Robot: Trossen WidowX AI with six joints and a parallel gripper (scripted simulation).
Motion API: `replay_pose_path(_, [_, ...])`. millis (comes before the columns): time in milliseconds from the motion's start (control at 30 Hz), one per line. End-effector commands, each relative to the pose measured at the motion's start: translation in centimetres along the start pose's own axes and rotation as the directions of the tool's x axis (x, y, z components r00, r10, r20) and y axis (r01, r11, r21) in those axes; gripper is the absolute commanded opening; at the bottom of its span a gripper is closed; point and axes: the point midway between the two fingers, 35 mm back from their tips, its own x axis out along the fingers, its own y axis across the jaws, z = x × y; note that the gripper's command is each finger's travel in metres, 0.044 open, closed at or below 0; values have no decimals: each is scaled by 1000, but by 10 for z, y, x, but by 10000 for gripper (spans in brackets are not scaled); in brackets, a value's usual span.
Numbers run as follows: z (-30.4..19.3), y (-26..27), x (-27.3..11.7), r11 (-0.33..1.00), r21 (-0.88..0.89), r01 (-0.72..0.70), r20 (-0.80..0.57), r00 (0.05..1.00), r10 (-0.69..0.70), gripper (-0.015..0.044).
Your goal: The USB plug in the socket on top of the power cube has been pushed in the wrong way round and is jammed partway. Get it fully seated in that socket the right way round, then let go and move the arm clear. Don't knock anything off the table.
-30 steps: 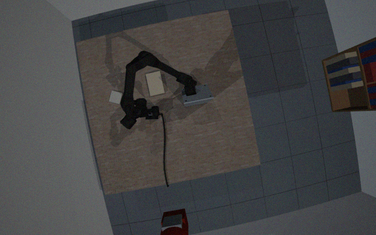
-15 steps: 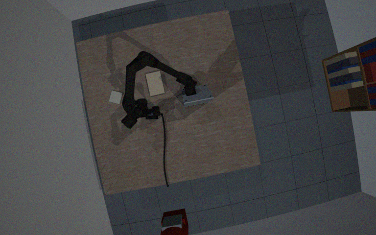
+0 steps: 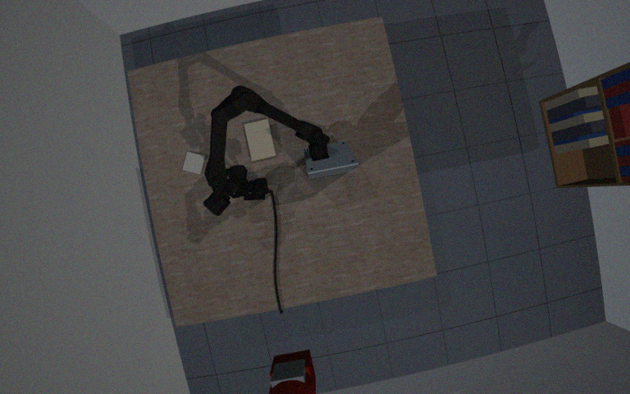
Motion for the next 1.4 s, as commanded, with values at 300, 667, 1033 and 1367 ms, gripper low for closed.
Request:
replay_pose_path(300, [0,0,0,1000,2,-1,0,1000,1,0])
replay_pose_path(667, [0,0,0,1000,0,-1,0,1000,1,0])
replay_pose_path(1033, [0,0,-7,1000,0,-1,0,1000,1,0])
replay_pose_path(1367, [0,0,-14,1000,0,-1,0,1000,1,0])
